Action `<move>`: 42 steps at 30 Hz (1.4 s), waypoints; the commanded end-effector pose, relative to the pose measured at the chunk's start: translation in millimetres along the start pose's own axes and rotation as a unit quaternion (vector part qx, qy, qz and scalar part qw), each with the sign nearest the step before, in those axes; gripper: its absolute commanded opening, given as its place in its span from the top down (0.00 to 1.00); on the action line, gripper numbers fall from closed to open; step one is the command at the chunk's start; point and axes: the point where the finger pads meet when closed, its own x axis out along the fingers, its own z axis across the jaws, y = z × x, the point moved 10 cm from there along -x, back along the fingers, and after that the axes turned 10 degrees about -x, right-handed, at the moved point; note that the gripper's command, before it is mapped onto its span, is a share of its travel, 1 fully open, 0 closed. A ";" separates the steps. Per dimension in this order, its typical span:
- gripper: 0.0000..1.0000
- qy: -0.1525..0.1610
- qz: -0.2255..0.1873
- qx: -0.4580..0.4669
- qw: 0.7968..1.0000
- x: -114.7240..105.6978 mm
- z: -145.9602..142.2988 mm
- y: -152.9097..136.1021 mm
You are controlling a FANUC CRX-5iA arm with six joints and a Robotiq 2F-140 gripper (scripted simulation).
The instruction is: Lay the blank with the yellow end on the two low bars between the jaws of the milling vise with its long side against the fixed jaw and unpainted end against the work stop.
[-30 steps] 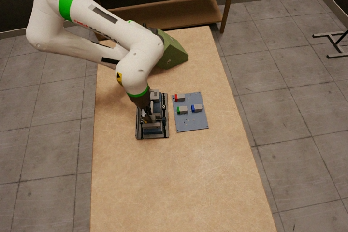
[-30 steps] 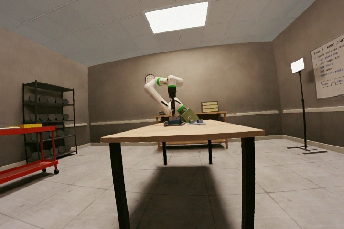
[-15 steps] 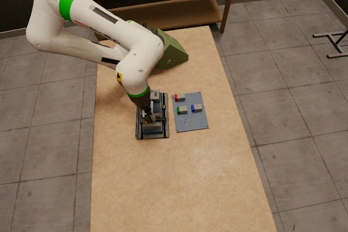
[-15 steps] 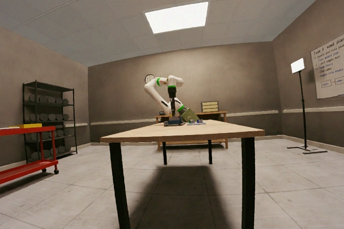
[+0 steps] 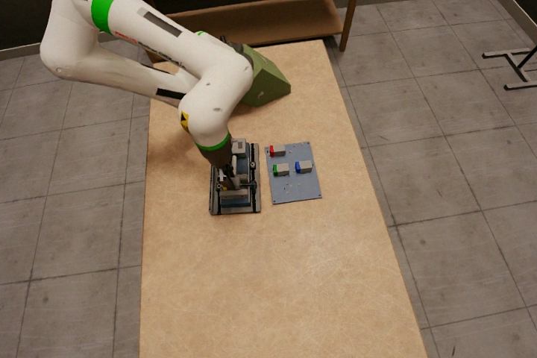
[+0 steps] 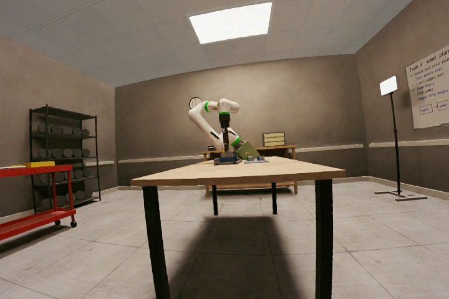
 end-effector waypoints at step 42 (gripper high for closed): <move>0.90 0.001 0.000 0.000 1.000 3.8 -0.4 -0.1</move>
